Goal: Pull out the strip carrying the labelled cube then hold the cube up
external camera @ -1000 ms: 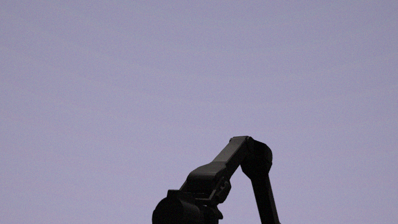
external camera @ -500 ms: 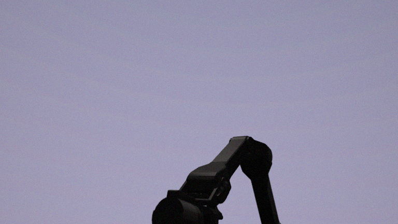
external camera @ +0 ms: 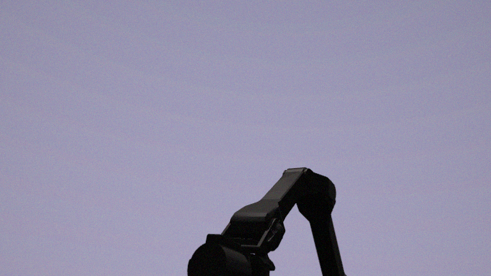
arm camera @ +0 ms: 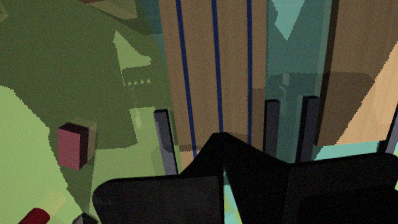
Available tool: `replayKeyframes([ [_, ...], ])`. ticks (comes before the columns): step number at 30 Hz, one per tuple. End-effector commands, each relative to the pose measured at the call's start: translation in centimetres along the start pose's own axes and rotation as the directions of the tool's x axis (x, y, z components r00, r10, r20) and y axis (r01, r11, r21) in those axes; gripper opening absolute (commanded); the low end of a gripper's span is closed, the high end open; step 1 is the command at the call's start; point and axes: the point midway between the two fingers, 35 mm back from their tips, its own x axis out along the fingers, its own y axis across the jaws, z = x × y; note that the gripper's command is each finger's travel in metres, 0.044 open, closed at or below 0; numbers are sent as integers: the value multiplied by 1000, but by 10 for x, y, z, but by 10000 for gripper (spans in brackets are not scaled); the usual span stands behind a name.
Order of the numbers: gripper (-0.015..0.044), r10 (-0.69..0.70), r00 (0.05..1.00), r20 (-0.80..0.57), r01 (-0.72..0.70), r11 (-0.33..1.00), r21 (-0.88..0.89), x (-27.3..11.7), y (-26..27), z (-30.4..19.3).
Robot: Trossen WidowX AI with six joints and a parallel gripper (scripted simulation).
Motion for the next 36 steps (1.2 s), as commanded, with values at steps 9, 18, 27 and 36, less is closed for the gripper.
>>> replayKeyframes([
  [9,0,-4,1000,2,4,1000,3,3,-1,1],
  [18,0,-4,1000,2,4,1000,3,4,-1,1],
  [27,0,-4,1000,2,4,1000,3,5,-1,1],
  [36,0,-4,1000,2,4,1000,3,6,0,1],
])
